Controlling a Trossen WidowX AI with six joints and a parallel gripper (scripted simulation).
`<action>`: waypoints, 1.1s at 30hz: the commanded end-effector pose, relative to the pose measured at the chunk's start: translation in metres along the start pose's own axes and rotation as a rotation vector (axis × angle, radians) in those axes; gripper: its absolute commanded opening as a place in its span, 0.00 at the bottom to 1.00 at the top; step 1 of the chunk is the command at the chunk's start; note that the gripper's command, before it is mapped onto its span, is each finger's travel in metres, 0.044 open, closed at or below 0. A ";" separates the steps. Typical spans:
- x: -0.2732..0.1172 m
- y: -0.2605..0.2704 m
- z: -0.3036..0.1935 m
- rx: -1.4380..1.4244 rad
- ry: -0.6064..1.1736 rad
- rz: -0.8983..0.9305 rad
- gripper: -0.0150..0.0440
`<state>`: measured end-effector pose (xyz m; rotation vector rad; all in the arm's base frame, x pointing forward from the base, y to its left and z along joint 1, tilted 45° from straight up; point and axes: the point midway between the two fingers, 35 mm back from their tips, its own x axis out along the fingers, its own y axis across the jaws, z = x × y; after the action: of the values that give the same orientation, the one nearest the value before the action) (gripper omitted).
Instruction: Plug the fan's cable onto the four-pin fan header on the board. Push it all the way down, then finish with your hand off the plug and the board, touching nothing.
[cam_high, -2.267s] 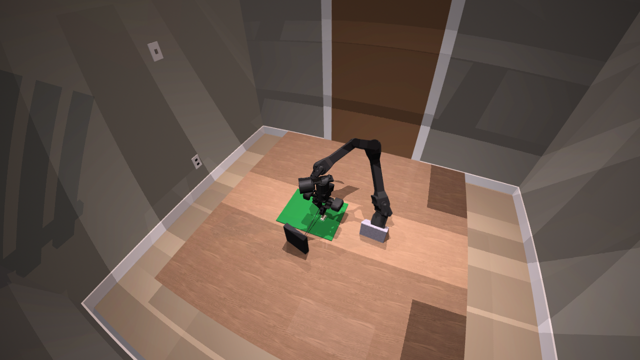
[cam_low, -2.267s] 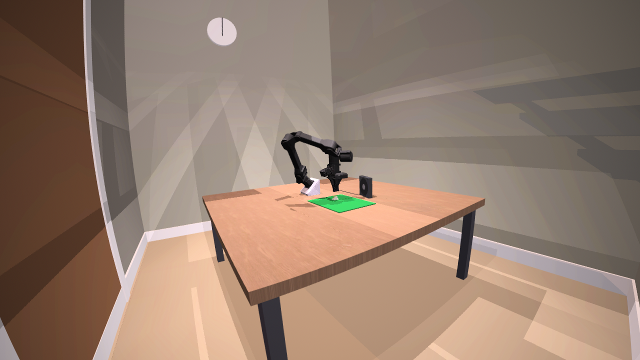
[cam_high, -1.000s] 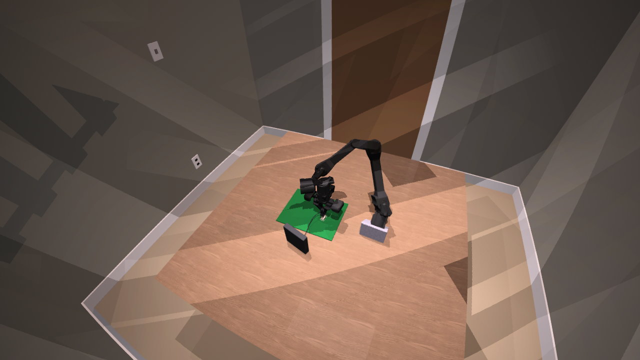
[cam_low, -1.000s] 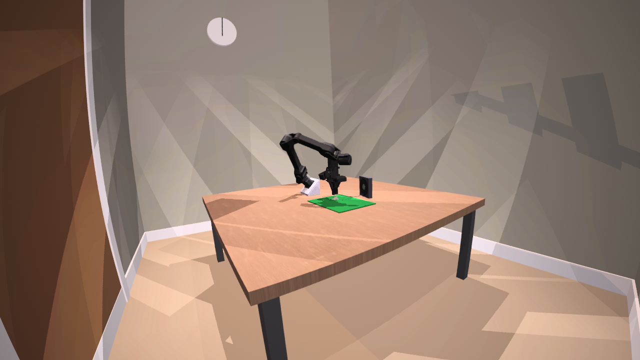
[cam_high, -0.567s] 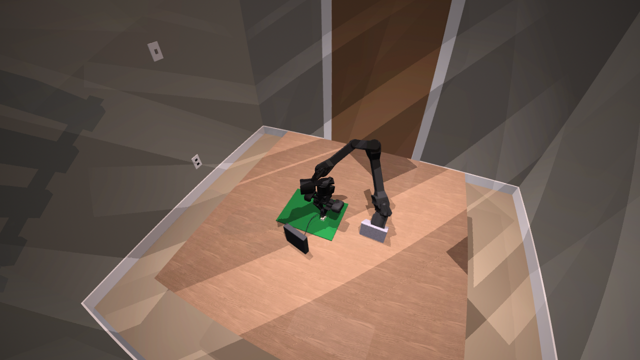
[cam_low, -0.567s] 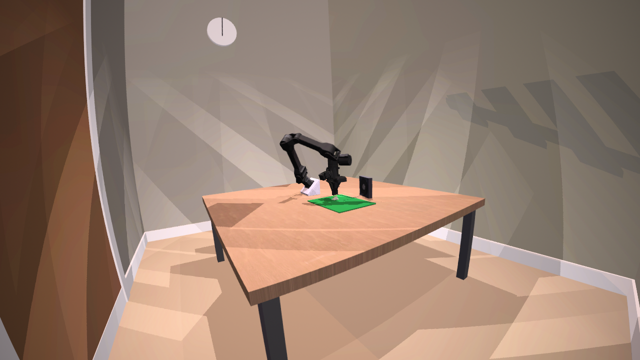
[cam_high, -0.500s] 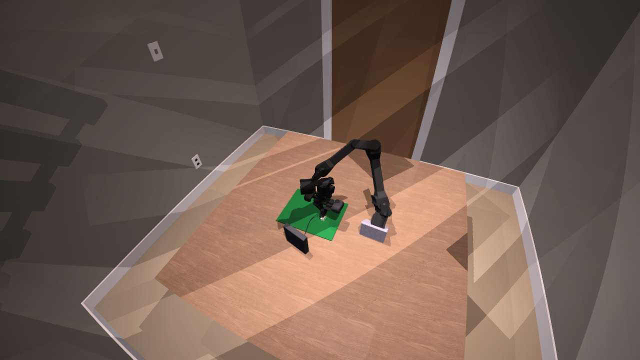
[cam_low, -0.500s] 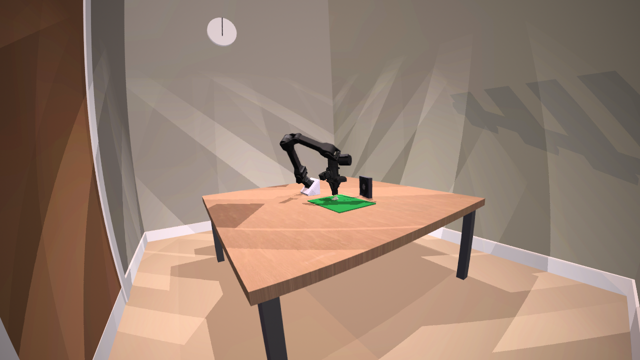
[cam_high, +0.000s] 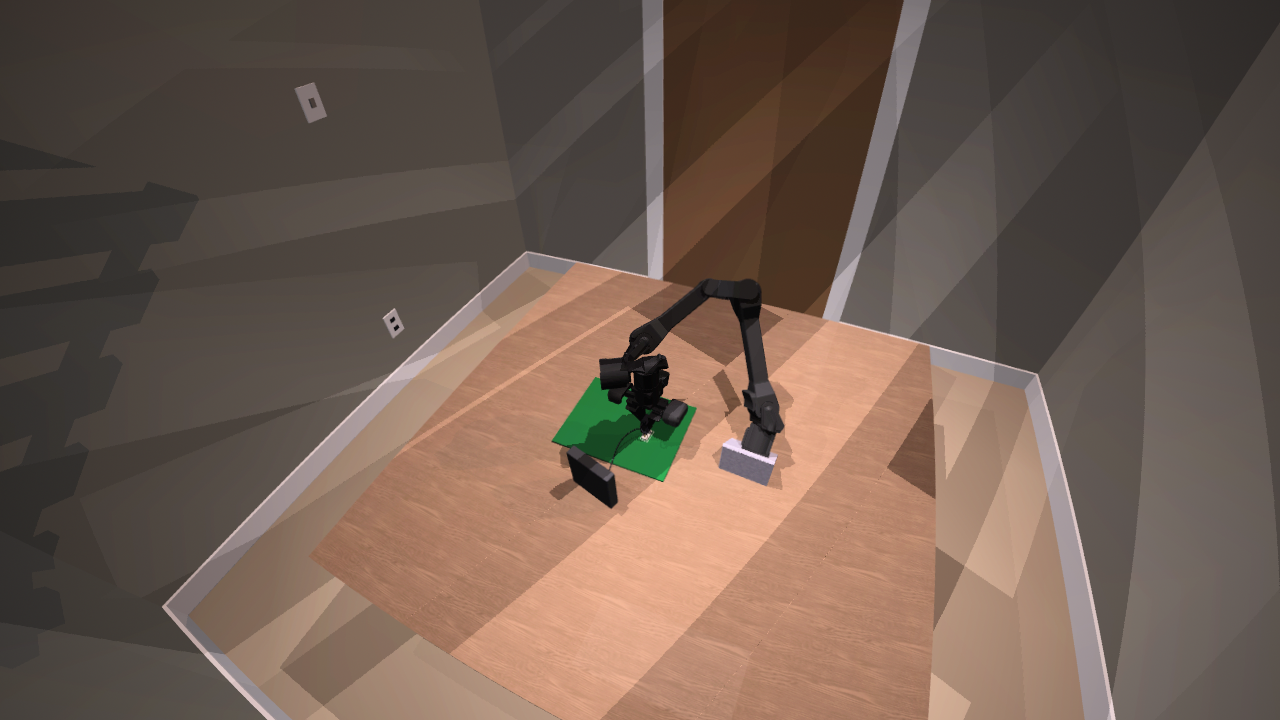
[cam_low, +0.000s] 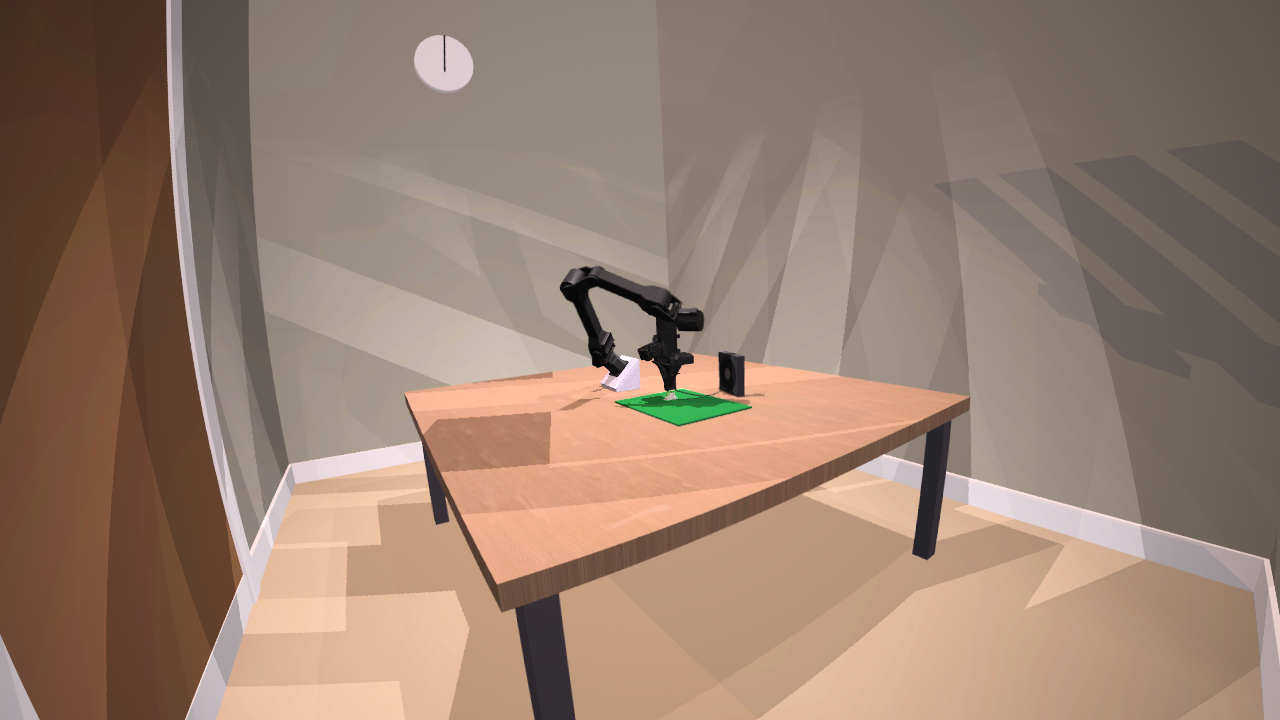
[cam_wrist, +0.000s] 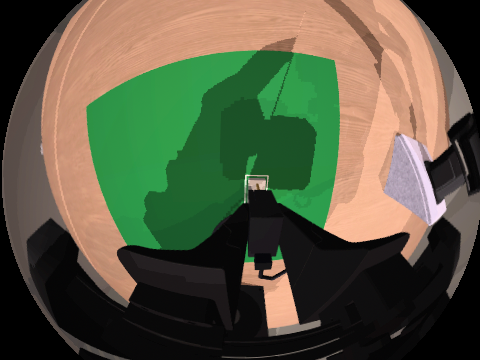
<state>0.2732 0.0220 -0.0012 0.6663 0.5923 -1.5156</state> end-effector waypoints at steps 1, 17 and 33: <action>-0.001 0.002 0.001 0.008 -0.002 0.006 0.25; -0.001 0.000 0.001 0.014 -0.002 0.006 0.25; -0.001 0.000 0.000 0.009 -0.002 0.006 0.25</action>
<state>0.2727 0.0217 -0.0006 0.6702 0.5884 -1.5166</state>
